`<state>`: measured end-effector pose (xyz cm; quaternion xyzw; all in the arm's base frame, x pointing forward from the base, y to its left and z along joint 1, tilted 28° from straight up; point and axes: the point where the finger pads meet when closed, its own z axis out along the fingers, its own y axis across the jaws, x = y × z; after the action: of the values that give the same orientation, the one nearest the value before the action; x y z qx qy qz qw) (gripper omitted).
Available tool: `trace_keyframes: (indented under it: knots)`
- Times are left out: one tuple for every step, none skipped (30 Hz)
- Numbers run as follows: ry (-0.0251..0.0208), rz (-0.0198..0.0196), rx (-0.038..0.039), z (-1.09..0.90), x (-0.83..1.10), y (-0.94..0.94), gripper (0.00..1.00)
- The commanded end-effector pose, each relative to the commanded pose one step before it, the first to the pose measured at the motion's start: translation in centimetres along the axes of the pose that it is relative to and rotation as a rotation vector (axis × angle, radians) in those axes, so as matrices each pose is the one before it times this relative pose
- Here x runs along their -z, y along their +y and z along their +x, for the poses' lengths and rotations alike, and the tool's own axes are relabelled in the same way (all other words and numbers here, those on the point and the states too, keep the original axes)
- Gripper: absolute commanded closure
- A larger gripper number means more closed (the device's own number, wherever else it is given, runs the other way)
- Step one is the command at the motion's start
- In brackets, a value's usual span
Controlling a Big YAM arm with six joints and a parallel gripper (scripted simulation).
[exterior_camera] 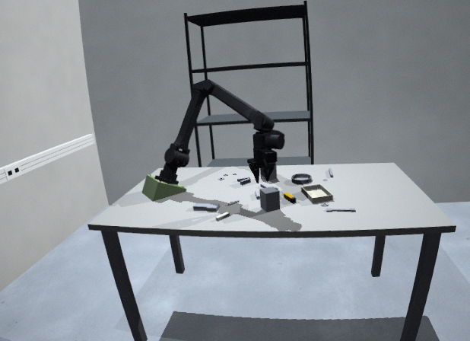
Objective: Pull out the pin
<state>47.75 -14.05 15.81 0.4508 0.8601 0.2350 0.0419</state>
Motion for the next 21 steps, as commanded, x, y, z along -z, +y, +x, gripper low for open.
trace_keyframes:
  knots:
    - [0.00557, 0.00372, -0.0029, -0.024, -1.171, 0.299, 0.56]
    - [0.0, 0.0, 0.0, 0.0, 0.0, 0.0, 0.56]
    - [0.0, 0.0, 0.0, 0.0, 0.0, 0.0, 0.56]
    - [0.0, 0.0, 0.0, 0.0, 0.0, 0.0, 0.56]
    - [0.0, 0.0, 0.0, 0.0, -0.007, 0.0, 0.56]
    - [0.00001, 0.00001, 0.00003, -0.001, -0.041, 0.002, 0.56]
    - [0.00002, 0.00002, 0.00007, -0.001, -0.097, 0.004, 0.56]
    - [0.00003, 0.00003, 0.00011, -0.001, -0.16, 0.007, 0.56]
    - [0.00005, 0.00003, 0.00015, -0.001, -0.22, 0.009, 0.56]
    - [0.00006, 0.00004, 0.00018, 0.0, -0.269, 0.011, 0.56]
    - [0.00007, 0.00004, 0.0002, 0.002, -0.3, 0.011, 0.56]
    - [0.00007, 0.00003, 0.00021, 0.004, -0.31, 0.011, 0.56]
    - [0.00007, 0.00003, 0.0002, 0.006, -0.299, 0.01, 0.56]
    - [0.00006, 0.00002, 0.00018, 0.007, -0.267, 0.008, 0.56]
    - [0.00005, 0.00002, 0.00015, 0.007, -0.219, 0.006, 0.56]
    - [0.00004, 0.00001, 0.00011, 0.005, -0.159, 0.004, 0.56]
    - [0.00002, 0.00001, 0.00007, 0.004, -0.096, 0.003, 0.56]
    - [0.0, 0.0, 0.0, 0.0, 0.0, 0.0, 0.56]
    - [0.0, 0.0, 0.0, 0.0, 0.0, 0.0, 0.56]
    - [0.00001, 0.0, 0.00003, 0.002, -0.041, 0.001, 0.56]
    - [0.0, 0.0, 0.0, 0.0, -0.007, 0.0, 0.56]
